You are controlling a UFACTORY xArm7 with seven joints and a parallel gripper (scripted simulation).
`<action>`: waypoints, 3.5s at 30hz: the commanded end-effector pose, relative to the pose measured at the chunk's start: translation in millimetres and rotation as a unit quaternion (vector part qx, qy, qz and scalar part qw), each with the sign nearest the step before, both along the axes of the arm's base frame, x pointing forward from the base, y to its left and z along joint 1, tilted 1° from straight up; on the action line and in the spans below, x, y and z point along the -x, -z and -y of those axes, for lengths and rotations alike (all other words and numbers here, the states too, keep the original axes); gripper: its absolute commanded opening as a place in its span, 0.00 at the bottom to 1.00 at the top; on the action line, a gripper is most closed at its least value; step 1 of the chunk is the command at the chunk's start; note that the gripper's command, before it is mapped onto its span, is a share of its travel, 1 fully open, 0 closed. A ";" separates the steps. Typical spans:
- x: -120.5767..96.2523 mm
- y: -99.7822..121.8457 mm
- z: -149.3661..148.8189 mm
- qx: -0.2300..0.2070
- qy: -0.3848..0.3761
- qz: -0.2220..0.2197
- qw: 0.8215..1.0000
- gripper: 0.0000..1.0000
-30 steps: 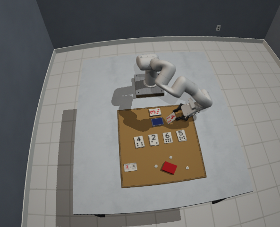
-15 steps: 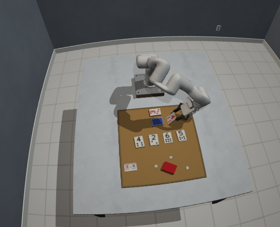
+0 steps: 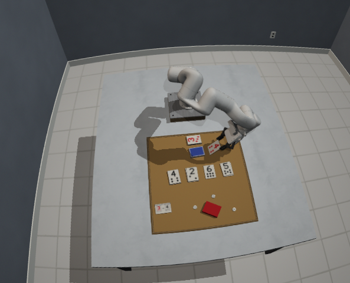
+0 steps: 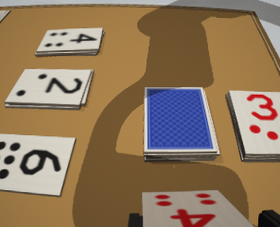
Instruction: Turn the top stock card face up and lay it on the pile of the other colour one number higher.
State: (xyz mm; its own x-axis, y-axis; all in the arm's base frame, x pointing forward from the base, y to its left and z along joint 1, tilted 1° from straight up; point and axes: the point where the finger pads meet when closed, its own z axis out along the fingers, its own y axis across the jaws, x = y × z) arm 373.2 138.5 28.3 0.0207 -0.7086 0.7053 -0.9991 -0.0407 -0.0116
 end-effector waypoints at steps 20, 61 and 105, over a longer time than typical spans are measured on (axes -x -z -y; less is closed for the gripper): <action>-0.8 3.9 -1.2 -0.195 -0.002 -0.009 0.981 0.74; -1.0 17.1 1.3 -0.485 -0.003 -0.024 0.874 0.74; -1.1 20.7 2.1 -0.539 -0.003 -0.027 0.842 0.74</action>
State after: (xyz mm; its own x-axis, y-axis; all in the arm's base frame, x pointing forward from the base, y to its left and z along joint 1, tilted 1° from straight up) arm 373.3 136.1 6.3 0.0362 -0.9364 -0.3490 -0.9992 -0.0401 0.0038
